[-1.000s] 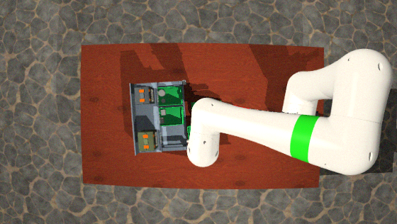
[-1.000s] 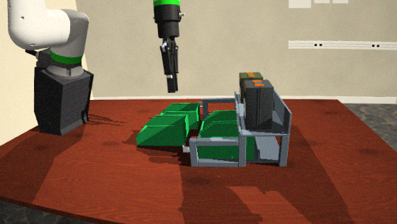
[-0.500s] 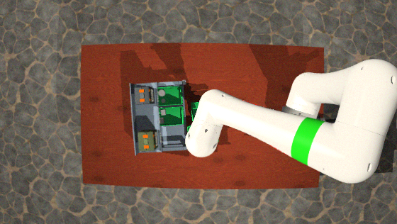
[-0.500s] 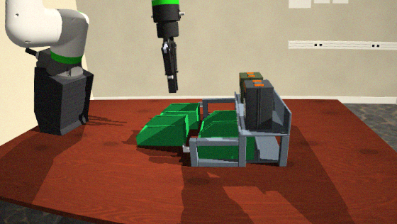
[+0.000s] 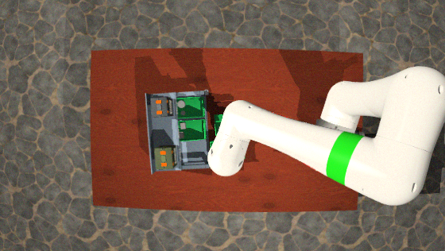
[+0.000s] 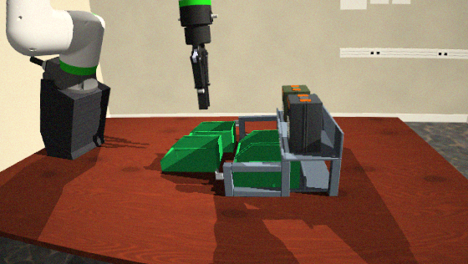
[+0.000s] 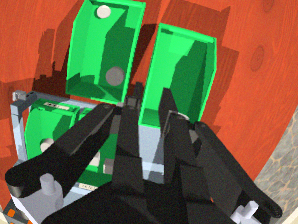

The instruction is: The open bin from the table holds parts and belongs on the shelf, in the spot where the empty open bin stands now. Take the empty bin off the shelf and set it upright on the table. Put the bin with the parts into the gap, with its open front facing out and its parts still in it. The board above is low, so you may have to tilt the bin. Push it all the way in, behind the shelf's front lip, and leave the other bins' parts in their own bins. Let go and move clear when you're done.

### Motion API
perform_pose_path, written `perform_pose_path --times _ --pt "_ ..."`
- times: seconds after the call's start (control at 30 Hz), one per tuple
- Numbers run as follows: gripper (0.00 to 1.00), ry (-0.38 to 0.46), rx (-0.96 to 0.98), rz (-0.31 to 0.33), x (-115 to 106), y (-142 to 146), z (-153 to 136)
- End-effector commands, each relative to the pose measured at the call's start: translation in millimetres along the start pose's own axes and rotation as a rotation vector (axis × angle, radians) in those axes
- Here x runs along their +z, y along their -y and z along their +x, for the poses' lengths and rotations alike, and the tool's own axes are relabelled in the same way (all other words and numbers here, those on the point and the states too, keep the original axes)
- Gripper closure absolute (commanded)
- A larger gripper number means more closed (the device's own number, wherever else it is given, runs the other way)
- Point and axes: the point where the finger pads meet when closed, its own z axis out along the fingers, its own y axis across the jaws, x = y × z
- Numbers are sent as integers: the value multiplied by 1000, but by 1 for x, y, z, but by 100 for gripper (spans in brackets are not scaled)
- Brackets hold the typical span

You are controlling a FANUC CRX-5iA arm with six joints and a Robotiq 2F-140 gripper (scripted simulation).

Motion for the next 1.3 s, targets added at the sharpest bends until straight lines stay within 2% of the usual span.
perform_pose_path --times 0.0,0.5,0.83,1.27 --pt "76 1 0 0 0 0 -1" --pt "76 1 0 0 6 0 -1" --pt "76 1 0 0 19 0 -1" --pt "76 1 0 0 45 1 0"
